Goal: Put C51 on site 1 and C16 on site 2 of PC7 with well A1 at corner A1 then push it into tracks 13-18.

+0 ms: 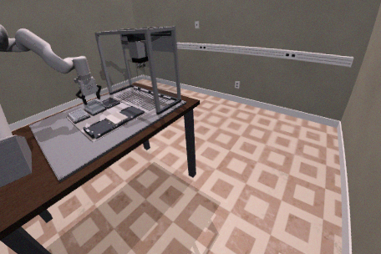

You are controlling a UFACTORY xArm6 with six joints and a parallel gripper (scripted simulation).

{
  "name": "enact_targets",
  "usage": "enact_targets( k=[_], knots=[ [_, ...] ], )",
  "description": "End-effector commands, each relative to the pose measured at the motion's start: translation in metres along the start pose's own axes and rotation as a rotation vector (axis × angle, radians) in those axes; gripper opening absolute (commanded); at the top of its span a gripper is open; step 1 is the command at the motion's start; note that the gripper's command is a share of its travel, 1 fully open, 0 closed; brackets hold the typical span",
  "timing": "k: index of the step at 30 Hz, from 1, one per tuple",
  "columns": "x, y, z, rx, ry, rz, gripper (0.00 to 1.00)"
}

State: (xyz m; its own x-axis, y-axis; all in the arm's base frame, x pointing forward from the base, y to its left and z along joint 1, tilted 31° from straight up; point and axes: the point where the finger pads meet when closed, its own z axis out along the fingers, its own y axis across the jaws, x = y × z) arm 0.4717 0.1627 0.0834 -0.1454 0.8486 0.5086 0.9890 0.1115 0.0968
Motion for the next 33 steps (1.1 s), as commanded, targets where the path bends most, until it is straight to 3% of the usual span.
enact_targets(
  k=[1, 33],
  knots=[
    [0.000, 0.001, 0.001, -0.004, 0.000, -0.001, 1.00],
    [0.000, 0.001, 0.020, -0.004, 0.000, -0.001, 1.00]
  ],
)
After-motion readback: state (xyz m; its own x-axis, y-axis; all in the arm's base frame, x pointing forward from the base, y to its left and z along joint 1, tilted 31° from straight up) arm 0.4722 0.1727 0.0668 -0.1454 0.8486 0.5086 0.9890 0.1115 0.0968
